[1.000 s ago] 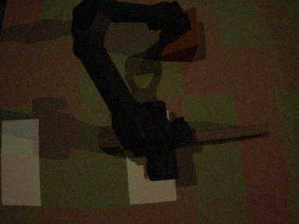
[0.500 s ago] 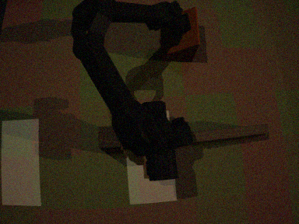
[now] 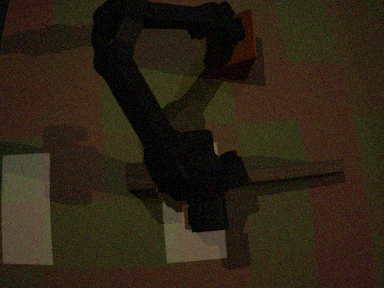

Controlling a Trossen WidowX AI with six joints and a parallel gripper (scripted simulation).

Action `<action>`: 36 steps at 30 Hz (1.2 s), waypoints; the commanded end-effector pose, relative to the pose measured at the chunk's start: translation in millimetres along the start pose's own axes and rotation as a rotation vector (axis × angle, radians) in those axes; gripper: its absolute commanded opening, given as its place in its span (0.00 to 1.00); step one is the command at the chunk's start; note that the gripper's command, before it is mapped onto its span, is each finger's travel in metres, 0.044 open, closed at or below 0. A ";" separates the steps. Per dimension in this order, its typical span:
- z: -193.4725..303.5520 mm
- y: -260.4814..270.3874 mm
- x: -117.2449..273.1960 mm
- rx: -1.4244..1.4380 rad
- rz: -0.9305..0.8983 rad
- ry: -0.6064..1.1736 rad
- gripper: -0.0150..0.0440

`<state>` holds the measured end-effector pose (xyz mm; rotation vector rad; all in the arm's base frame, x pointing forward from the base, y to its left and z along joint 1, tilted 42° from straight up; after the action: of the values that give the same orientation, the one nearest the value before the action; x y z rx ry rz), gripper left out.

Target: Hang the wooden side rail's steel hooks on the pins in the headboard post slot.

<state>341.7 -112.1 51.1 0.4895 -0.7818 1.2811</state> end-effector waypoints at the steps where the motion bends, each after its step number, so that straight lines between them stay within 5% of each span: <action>1: 0.0 -0.1 0.0 0.000 0.000 0.000 0.52; 12: -0.8 -0.1 29.5 -0.005 0.007 0.006 1.00; 36: -27.0 5.7 40.6 -0.002 0.012 0.010 1.00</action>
<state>346.0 -64.9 62.7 0.4768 -0.7783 1.2914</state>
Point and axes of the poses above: the point midway between the two fingers, 35 mm back from their tips, its own x axis back along the fingers, its own y axis across the jaws, z = x × y, the point moved 1 cm from there along x, back along the fingers, and after that the axes turned 13 degrees about -x, right-handed, at the moved point
